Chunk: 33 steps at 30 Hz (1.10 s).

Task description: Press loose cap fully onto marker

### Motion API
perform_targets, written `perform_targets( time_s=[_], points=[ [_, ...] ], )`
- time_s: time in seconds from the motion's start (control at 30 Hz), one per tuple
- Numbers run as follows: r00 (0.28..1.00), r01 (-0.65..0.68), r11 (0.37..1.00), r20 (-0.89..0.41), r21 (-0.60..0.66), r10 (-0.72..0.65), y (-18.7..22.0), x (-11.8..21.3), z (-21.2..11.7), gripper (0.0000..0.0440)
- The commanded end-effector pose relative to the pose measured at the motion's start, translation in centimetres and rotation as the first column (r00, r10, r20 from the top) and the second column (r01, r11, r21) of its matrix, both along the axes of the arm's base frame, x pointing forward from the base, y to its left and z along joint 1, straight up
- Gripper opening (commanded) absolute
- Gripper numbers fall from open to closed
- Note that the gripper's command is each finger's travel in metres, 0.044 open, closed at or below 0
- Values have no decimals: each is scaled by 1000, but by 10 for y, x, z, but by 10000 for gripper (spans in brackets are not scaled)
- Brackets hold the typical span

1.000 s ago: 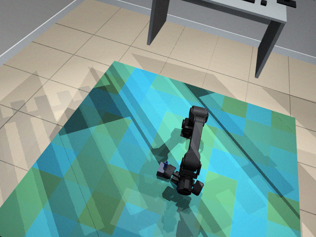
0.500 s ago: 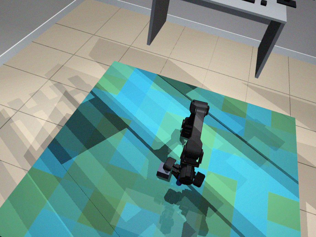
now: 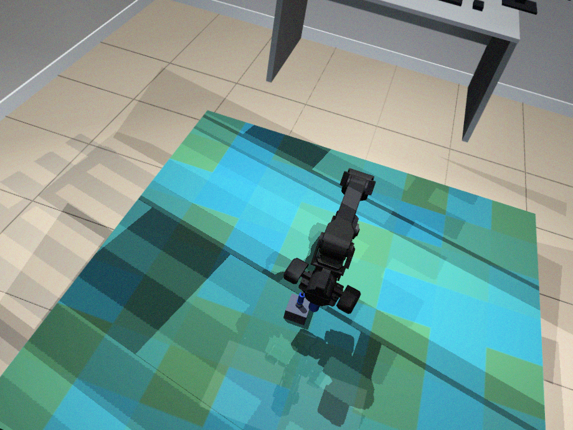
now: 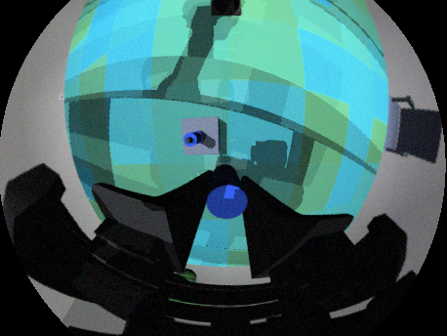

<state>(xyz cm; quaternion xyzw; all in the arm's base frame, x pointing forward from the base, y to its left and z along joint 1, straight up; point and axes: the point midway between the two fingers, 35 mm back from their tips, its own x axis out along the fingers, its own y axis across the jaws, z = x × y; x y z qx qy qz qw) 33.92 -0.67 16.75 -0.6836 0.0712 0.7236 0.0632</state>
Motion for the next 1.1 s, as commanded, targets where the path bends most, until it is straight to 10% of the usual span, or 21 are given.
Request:
perform_targets(
  time_s=[0.0,1.07],
  points=[
    [1000,8,1000,-8,5,-8,-11,-9,8,7],
    [997,41,999,-67,33,-39,-40,-37,-14,0]
  ],
)
